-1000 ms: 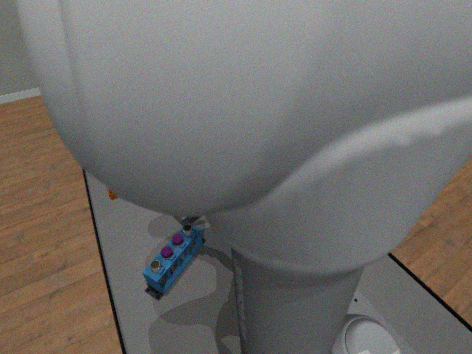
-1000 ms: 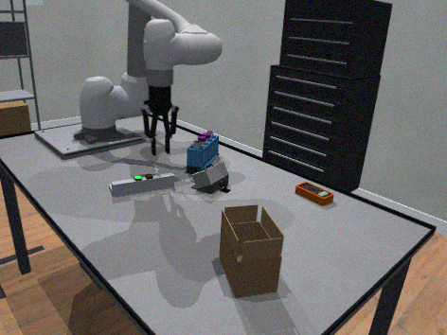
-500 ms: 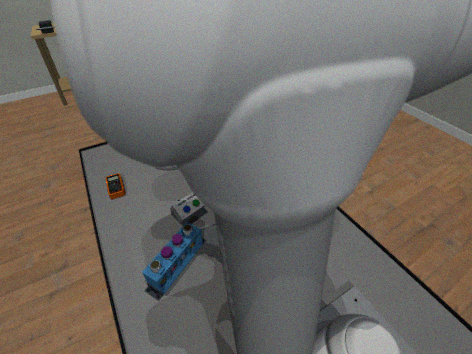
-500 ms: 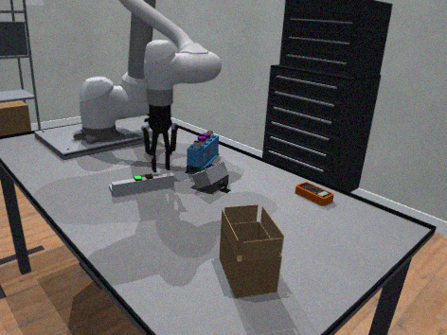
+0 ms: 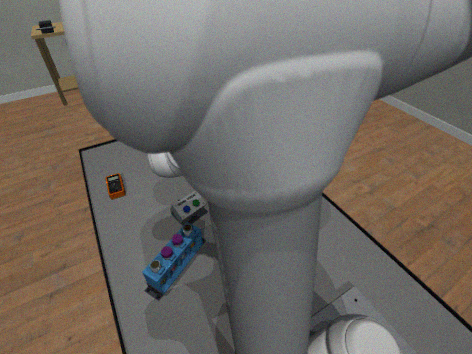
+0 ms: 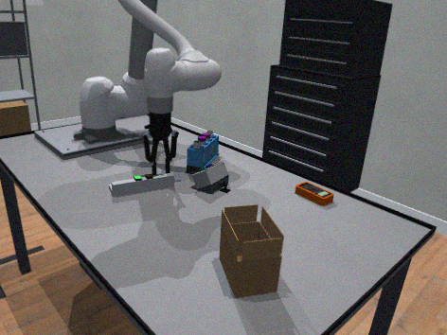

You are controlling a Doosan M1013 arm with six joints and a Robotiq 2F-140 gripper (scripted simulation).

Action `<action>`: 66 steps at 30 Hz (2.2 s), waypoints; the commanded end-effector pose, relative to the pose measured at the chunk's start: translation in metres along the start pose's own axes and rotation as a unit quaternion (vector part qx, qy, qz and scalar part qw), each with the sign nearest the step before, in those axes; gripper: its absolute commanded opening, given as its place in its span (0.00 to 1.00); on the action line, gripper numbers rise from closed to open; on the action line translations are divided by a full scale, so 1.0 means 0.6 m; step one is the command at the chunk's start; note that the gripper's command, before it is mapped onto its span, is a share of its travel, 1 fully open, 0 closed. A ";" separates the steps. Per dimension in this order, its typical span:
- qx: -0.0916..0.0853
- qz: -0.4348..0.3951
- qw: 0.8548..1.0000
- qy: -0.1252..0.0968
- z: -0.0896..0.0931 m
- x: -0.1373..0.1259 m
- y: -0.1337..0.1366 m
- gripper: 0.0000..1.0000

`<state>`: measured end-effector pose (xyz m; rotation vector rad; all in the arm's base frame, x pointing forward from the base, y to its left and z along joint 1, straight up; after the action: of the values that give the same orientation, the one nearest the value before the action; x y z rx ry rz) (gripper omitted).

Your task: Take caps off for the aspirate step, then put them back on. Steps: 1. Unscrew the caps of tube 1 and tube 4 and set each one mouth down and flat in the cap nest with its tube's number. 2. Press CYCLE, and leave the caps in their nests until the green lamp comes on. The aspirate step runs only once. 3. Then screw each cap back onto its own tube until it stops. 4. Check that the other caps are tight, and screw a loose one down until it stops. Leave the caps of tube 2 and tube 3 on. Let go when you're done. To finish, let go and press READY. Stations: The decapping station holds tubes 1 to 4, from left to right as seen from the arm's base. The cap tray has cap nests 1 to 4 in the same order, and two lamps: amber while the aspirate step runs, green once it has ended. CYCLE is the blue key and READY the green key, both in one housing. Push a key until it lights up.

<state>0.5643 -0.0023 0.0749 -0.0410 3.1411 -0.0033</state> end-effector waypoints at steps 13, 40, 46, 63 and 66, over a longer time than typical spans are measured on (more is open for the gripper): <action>0.000 0.000 1.000 -0.001 0.010 0.000 0.000 0.36; 0.000 0.000 1.000 -0.001 -0.020 0.000 0.000 0.30; 0.000 0.000 1.000 -0.001 -0.062 0.000 0.000 0.30; 0.000 0.000 1.000 -0.001 -0.187 0.000 0.000 0.30; 0.000 0.000 1.000 -0.001 -0.212 0.000 0.000 0.30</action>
<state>0.5641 -0.0021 0.1875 -0.0411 3.1406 -0.0034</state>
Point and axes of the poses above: the point where the finger pads meet when closed, its own z axis out along the fingers, its own y axis across the jaws, x = y × z, the point moved 5 cm from there along -z, back along the fingers, and after that the axes turned 14 degrees about -z, right-handed, at the moved point
